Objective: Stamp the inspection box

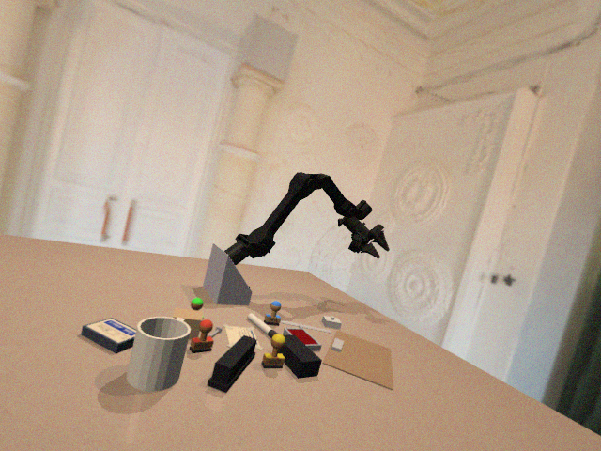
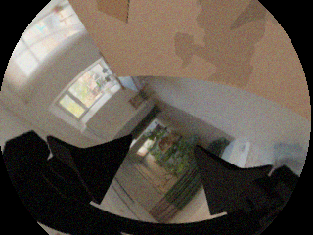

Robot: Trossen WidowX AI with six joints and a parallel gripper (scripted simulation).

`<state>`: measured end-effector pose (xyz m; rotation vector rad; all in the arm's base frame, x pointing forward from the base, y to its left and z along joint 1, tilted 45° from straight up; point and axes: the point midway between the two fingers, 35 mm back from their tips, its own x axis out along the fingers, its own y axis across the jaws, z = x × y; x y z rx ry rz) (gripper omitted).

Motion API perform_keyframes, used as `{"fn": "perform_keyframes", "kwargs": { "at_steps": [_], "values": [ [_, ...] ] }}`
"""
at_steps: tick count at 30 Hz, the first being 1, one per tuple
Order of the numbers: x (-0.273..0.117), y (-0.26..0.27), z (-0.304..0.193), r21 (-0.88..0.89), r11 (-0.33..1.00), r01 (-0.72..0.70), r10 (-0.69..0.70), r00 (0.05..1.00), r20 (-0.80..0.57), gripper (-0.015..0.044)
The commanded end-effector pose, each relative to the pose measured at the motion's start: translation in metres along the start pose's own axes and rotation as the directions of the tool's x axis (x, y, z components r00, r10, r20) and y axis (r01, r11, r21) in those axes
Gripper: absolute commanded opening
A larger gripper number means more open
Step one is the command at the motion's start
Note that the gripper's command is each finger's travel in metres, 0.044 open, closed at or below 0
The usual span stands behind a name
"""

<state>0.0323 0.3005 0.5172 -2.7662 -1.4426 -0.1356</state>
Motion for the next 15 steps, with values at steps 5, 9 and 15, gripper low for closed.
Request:
{"fn": "perform_keyframes", "kwargs": {
  "at_steps": [5, 9, 15],
  "values": [
    [0.026, 0.017, 0.021, -0.135, 0.986, -0.096, 0.102, 0.994, 0.036, 0.0269],
    [0.049, 0.024, 0.045, -0.331, 0.938, -0.101, 0.136, 0.987, 0.086, 0.0222],
    [0.088, 0.05, 0.101, -0.678, 0.735, 0.002, 0.193, 0.958, 0.212, 0.0222]
  ]
}}
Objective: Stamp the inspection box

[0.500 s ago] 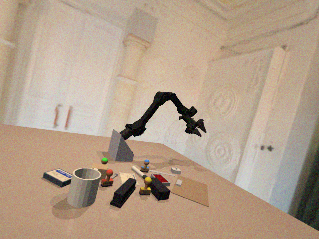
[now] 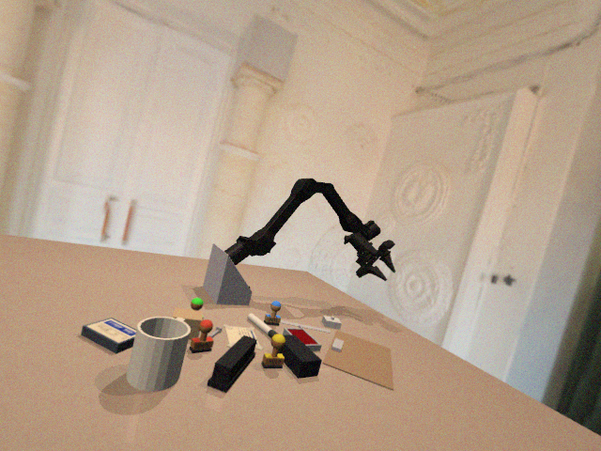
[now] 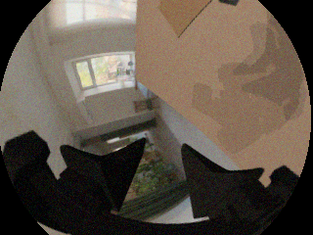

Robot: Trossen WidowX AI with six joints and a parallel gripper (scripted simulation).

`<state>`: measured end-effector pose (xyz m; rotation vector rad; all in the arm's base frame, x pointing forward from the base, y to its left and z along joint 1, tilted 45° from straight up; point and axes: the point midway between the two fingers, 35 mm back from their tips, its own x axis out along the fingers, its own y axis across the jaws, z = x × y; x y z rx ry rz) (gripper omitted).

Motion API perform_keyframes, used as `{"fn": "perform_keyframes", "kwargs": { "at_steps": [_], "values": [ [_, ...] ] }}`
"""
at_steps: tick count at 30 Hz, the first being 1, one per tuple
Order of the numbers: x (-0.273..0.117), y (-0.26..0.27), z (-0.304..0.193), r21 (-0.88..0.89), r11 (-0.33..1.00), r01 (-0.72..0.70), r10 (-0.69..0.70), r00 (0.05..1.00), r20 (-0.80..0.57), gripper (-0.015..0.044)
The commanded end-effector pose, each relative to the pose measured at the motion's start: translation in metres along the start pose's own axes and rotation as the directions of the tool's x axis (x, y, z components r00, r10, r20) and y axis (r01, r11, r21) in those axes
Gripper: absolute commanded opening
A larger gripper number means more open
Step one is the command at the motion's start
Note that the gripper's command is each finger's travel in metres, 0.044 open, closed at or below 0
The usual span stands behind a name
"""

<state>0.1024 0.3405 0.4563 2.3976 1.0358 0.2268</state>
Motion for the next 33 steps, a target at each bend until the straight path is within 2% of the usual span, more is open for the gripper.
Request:
{"fn": "perform_keyframes", "kwargs": {
  "at_steps": [1, 6, 10, 15, 24, 33],
  "values": [
    [0.037, -0.004, 0.045, -0.296, 0.954, 0.043, -0.008, 0.993, 0.117, 0.0222],
    [0.079, 0.004, 0.111, -0.568, 0.803, 0.179, -0.009, 0.957, 0.29, 0.0222],
    [0.094, 0.011, 0.144, -0.645, 0.717, 0.265, -0.009, 0.929, 0.371, 0.0222],
    [0.117, 0.028, 0.218, -0.724, 0.507, 0.468, -0.017, 0.845, 0.535, 0.0222],
    [0.115, 0.066, 0.369, -0.597, 0.097, 0.796, -0.111, 0.605, 0.788, 0.0222],
    [0.061, 0.095, 0.499, -0.415, -0.225, 0.881, -0.288, 0.347, 0.893, 0.0222]
  ]
}}
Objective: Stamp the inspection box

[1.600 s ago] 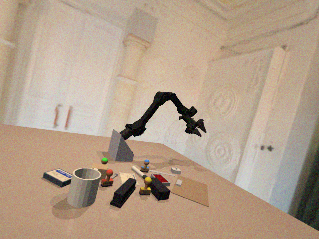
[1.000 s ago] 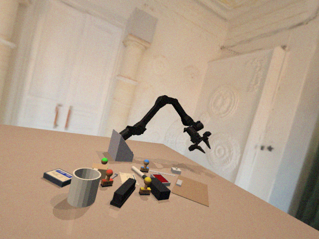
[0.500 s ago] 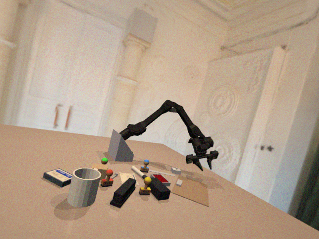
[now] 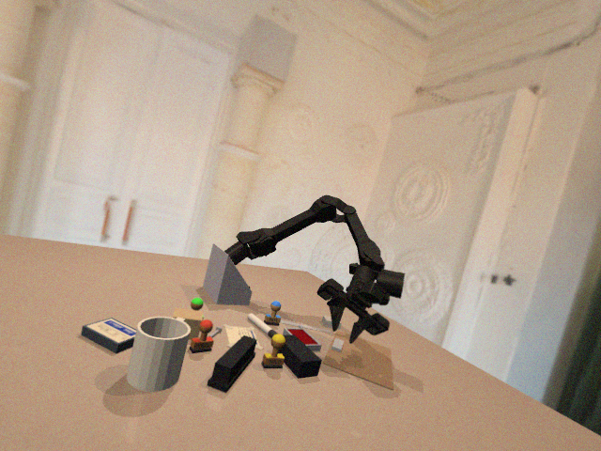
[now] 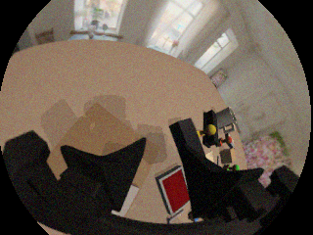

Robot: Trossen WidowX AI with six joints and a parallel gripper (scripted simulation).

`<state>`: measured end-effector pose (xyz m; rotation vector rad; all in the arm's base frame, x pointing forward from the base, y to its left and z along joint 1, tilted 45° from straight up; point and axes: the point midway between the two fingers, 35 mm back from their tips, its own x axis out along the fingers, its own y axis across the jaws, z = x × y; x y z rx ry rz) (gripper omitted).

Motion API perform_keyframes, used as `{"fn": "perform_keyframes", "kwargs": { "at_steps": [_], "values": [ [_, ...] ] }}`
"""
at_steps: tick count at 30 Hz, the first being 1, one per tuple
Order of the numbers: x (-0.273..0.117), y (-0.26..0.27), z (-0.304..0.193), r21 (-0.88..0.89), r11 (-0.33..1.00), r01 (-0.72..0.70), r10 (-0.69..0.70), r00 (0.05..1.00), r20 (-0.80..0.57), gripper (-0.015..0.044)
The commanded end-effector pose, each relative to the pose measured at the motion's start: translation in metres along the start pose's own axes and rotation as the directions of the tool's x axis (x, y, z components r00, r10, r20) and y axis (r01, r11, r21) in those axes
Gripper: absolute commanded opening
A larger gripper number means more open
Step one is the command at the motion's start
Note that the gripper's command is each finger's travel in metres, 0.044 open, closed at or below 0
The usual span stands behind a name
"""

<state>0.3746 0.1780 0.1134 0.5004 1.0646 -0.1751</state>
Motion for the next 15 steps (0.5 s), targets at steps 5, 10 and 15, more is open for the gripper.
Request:
{"fn": "perform_keyframes", "kwargs": {
  "at_steps": [5, 10, 15],
  "values": [
    [0.057, -0.118, 0.014, -0.232, 0.967, 0.107, -0.166, 0.954, -0.251, 0.0222],
    [0.073, -0.184, 0.008, -0.311, 0.949, 0.042, -0.173, 0.897, -0.406, 0.0222],
    [0.08, -0.243, -0.009, -0.323, 0.942, -0.095, -0.106, 0.828, -0.551, 0.0222]
  ]
}}
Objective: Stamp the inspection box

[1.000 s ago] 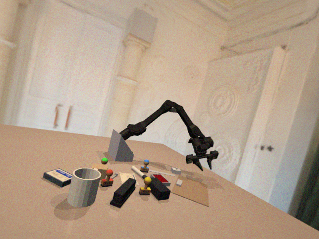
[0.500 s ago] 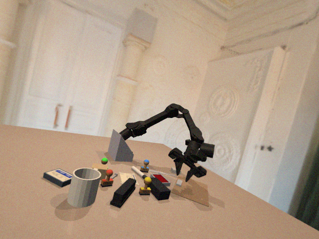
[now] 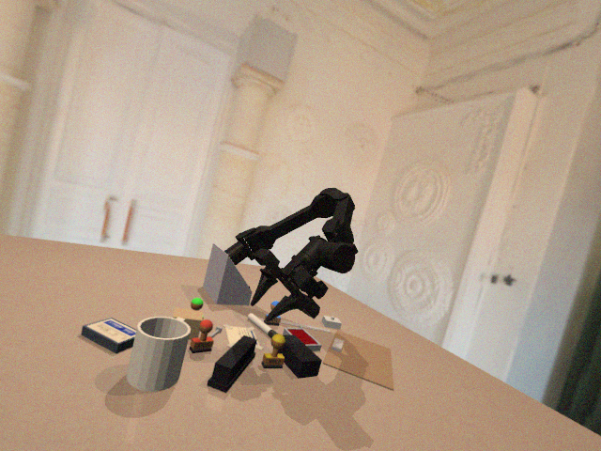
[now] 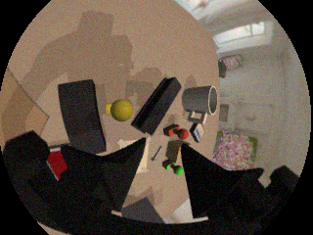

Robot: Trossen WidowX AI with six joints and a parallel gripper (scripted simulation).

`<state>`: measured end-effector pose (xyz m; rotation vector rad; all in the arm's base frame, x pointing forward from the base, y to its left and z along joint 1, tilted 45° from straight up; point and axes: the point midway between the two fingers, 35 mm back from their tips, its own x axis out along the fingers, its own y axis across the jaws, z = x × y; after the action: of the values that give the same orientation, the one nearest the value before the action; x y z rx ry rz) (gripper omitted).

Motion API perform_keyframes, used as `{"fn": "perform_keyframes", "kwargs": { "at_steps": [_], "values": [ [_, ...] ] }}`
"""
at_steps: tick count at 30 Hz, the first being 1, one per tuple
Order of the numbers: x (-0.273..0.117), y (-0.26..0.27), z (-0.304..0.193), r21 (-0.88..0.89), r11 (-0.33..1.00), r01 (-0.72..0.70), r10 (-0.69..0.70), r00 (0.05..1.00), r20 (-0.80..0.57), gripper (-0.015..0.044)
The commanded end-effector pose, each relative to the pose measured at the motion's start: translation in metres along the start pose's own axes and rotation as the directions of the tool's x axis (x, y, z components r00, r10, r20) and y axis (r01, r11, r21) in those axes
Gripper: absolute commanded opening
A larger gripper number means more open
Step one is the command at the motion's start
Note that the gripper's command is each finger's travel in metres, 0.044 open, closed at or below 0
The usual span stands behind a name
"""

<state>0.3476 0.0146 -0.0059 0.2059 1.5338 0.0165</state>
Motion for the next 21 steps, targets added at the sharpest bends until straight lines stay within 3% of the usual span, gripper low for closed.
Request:
{"fn": "perform_keyframes", "kwargs": {
  "at_steps": [1, 7, 12, 21],
  "values": [
    [0.026, -0.053, -0.034, -0.075, 0.987, -0.141, 0.129, 0.98, -0.15, 0.0222],
    [0.045, -0.097, -0.078, -0.118, 0.918, -0.379, 0.349, 0.912, -0.217, 0.0222],
    [0.054, -0.119, -0.117, -0.149, 0.813, -0.563, 0.539, 0.824, -0.175, 0.0222],
    [0.054, -0.122, -0.124, -0.157, 0.791, -0.591, 0.571, 0.806, -0.158, 0.0222]
  ]
}}
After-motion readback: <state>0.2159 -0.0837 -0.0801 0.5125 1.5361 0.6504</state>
